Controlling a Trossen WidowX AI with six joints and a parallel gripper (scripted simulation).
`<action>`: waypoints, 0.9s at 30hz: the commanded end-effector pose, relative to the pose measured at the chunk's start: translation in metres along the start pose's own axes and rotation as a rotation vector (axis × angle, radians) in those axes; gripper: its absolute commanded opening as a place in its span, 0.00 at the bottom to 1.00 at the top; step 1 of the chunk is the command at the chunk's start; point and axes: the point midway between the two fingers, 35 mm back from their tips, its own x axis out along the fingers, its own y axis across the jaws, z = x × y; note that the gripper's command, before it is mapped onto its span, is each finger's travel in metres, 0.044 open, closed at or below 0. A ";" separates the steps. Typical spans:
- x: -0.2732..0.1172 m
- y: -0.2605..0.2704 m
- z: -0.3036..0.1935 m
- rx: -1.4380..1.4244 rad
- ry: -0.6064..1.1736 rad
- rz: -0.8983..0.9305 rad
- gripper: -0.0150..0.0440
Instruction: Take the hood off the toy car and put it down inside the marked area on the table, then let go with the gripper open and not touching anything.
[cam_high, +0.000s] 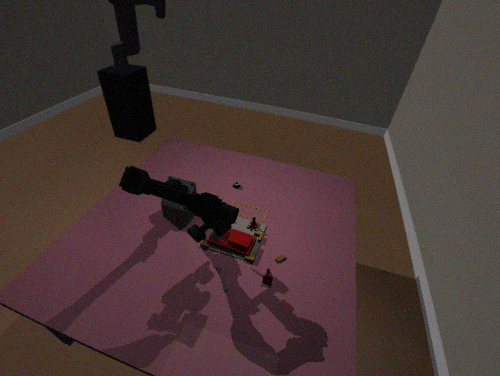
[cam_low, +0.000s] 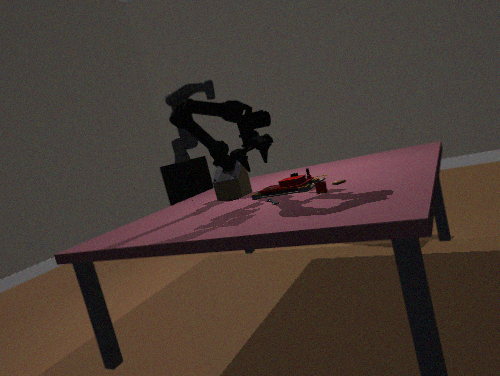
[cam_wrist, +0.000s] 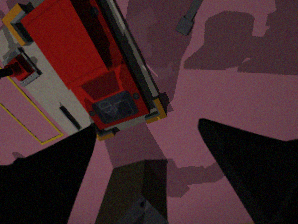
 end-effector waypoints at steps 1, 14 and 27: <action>0.005 0.017 0.015 -0.059 -0.017 -0.026 1.00; 0.029 0.099 0.057 -0.345 -0.085 -0.159 1.00; 0.035 0.109 0.064 -0.373 -0.095 -0.176 1.00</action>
